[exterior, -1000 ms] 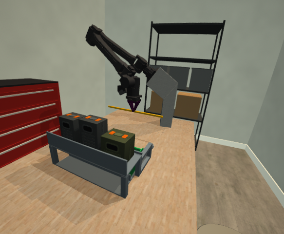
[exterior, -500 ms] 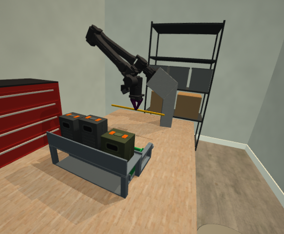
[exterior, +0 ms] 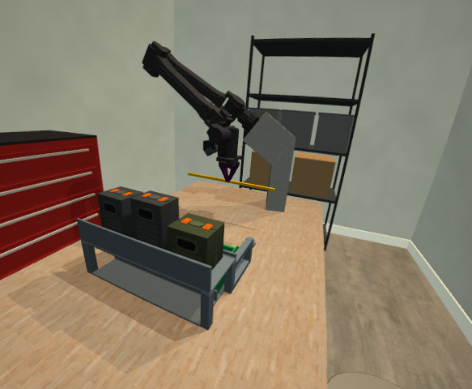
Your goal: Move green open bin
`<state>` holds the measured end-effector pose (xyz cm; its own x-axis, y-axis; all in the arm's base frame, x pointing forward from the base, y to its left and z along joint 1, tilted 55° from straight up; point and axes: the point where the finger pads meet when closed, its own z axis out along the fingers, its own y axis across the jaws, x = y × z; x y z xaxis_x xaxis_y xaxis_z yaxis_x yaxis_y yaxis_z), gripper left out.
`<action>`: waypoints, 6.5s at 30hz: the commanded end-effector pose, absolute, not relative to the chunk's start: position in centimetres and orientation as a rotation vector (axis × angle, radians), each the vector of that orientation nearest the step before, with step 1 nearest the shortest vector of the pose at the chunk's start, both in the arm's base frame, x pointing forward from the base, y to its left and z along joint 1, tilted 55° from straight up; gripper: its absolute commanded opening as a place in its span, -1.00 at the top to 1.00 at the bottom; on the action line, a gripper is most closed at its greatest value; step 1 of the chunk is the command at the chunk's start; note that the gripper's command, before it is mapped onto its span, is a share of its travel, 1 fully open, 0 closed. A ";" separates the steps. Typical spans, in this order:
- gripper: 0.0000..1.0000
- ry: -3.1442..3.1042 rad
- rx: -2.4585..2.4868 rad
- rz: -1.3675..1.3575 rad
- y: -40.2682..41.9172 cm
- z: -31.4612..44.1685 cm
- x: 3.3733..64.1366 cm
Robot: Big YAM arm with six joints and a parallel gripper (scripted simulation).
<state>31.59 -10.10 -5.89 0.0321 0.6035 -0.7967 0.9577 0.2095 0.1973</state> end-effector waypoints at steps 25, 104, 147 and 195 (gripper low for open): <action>1.00 1.657 1.483 -0.524 -10.1 -5.3 31.7; 1.00 1.660 1.491 -0.543 -15.9 -9.9 33.4; 1.00 1.679 1.490 -0.555 -23.0 -15.7 35.1; 1.00 1.682 1.480 -0.546 -22.9 -15.7 35.6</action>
